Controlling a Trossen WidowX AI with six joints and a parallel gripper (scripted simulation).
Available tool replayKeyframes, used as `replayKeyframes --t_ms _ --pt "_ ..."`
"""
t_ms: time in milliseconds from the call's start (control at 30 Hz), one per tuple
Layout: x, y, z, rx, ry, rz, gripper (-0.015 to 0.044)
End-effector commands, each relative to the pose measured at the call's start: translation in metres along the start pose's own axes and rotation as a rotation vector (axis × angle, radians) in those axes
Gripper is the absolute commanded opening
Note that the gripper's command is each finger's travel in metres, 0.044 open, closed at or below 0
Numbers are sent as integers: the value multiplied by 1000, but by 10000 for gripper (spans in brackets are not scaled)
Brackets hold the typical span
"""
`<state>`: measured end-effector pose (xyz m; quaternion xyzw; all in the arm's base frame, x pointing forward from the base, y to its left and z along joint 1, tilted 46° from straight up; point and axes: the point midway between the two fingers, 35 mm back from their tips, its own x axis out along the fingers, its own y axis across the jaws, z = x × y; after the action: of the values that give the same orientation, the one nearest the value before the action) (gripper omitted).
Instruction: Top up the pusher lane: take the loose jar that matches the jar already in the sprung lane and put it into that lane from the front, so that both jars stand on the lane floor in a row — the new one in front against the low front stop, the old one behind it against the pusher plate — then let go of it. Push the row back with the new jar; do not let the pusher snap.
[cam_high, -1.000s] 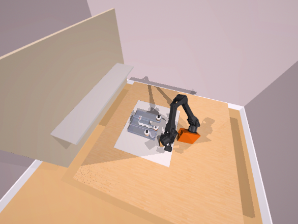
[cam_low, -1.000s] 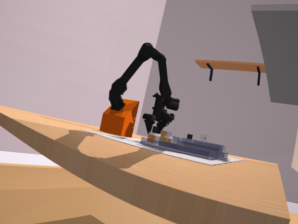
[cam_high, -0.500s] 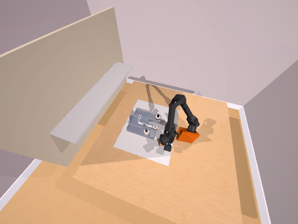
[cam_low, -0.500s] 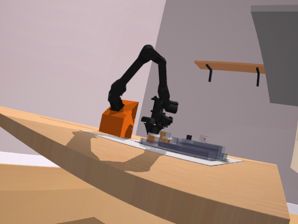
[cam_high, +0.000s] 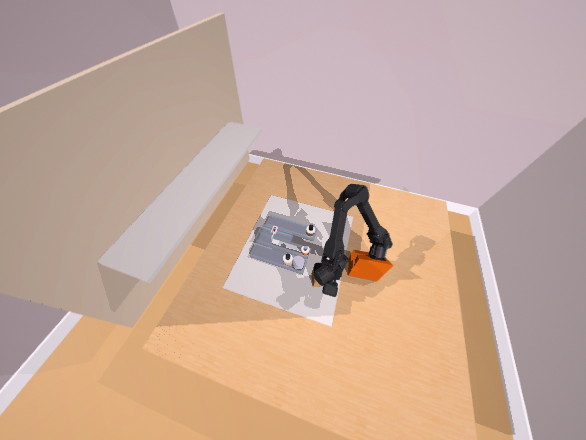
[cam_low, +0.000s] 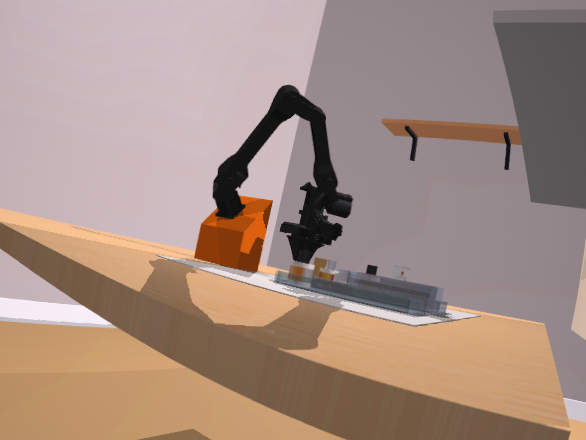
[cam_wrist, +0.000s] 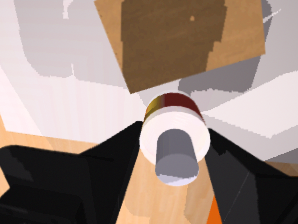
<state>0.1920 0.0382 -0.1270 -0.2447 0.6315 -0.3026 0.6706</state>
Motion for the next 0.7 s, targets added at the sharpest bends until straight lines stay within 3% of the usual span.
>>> replayKeyframes --t_ms 0,300,667 --pt "-29 5 7 10 -9 18 0" --pt "-87 1 8 10 -8 16 0" --pt "-83 -12 25 31 8 32 0"
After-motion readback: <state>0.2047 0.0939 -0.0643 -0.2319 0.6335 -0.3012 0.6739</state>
